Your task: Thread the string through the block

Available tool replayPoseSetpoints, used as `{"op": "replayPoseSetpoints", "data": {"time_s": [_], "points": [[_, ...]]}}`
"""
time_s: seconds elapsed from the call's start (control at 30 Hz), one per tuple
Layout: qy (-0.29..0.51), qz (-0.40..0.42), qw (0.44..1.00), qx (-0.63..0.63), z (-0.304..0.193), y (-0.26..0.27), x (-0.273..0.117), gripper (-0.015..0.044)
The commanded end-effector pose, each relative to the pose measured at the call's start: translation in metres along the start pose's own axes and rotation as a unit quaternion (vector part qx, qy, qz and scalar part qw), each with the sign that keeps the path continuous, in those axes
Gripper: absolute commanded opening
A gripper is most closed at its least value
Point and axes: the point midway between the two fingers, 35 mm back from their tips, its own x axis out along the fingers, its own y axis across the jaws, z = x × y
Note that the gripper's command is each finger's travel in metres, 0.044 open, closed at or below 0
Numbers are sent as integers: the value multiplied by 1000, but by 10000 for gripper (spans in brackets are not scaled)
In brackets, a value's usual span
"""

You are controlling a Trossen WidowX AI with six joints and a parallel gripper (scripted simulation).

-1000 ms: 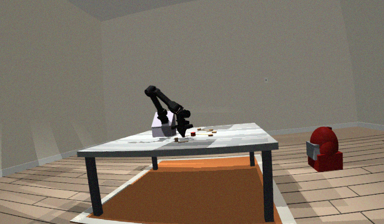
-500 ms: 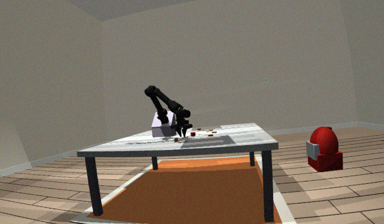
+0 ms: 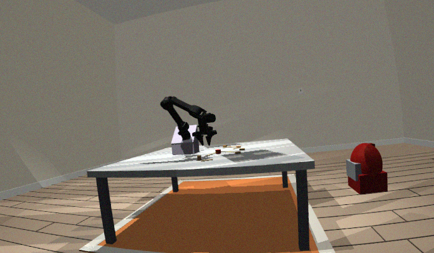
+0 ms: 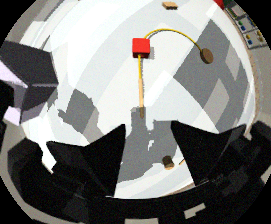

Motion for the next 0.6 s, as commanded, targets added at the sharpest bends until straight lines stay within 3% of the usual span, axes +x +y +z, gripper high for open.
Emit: {"op": "replayPoseSetpoints", "data": {"time_s": [0.0,0.1,0.57], "points": [[0,-2,1000,0,0,-1,0,368],[-1,0,1000,0,2,-1,-20,440],[-4,-2,1000,0,4,-1,-25,440]]}}
